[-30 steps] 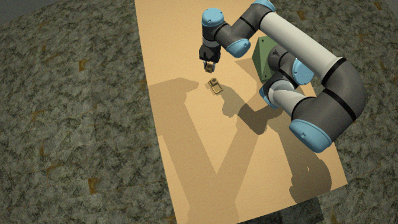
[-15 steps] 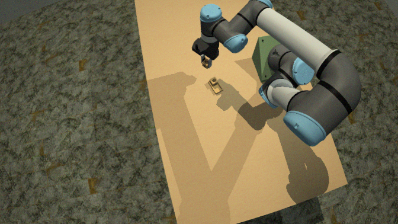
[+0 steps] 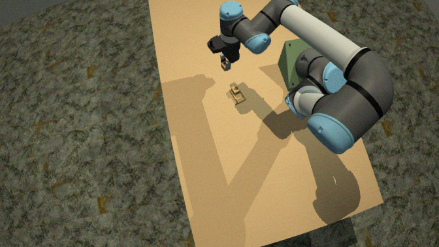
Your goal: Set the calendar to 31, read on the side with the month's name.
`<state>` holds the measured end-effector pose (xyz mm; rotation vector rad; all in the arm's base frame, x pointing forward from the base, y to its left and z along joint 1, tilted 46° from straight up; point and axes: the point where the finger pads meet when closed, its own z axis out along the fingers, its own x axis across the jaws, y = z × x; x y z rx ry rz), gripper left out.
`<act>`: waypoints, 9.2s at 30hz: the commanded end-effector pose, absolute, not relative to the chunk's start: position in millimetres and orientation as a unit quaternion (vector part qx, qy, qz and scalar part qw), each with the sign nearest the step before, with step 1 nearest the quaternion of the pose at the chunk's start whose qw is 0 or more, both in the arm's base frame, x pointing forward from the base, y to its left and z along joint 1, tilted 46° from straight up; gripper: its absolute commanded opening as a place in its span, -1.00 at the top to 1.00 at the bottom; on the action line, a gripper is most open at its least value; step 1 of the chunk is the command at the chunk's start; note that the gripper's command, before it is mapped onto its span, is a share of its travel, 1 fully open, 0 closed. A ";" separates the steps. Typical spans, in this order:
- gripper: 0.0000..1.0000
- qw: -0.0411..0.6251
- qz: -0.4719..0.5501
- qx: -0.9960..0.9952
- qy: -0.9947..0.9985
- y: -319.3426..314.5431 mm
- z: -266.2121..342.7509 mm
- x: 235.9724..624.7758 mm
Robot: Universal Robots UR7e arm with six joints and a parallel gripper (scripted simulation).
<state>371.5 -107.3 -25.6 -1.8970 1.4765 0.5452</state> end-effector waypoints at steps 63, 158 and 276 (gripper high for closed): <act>-0.20 0.324 0.218 -0.708 0.588 -41.6 -96.4 379.2; -0.20 0.324 0.219 -0.708 0.588 -38.8 -98.7 378.5; -0.80 0.324 0.215 -0.709 0.589 -81.2 -60.4 376.1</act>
